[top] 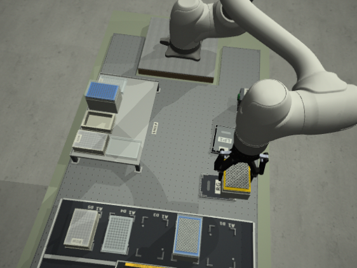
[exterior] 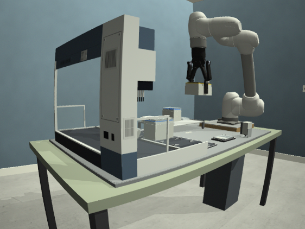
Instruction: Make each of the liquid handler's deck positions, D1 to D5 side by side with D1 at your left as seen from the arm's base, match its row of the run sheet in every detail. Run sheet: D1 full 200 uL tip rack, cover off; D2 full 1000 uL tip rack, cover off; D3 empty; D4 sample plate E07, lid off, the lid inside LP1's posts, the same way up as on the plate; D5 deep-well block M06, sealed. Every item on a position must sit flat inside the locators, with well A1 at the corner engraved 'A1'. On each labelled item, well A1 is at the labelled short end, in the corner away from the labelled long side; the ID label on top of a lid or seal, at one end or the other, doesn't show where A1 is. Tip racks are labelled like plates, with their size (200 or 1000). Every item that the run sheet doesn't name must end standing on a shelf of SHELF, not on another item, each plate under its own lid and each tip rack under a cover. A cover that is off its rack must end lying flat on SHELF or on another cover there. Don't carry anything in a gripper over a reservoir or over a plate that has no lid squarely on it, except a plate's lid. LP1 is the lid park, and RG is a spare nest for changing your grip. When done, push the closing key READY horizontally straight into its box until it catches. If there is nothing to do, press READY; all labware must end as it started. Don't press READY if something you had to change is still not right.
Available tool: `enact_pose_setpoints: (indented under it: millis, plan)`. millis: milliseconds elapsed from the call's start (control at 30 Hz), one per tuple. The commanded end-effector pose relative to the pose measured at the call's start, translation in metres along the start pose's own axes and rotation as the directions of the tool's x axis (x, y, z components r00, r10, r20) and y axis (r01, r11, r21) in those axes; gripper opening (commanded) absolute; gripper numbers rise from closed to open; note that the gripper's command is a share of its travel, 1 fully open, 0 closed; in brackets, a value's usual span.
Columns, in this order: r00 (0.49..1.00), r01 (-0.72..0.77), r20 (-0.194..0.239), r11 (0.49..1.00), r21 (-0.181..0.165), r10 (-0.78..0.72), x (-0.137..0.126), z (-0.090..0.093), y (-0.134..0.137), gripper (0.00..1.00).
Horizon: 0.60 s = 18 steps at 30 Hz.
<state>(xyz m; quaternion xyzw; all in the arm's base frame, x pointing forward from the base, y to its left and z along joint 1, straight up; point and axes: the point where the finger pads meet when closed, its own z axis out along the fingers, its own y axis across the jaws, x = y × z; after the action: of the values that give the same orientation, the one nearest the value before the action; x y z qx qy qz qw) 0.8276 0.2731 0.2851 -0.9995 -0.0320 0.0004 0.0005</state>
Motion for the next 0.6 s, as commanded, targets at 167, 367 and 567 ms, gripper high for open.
enact_pose_setpoints:
  millis: [167,367,567]
  plan:
    - [1.0,-0.029,-0.002,1.0,0.0,0.029,0.0,-0.001,0.0,0.1]
    - [1.0,-0.029,-0.002,1.0,0.0,0.029,0.005,-0.001,0.0,0.1]
    - [1.0,-0.029,-0.002,1.0,0.0,0.029,0.035,-0.001,0.002,0.1]
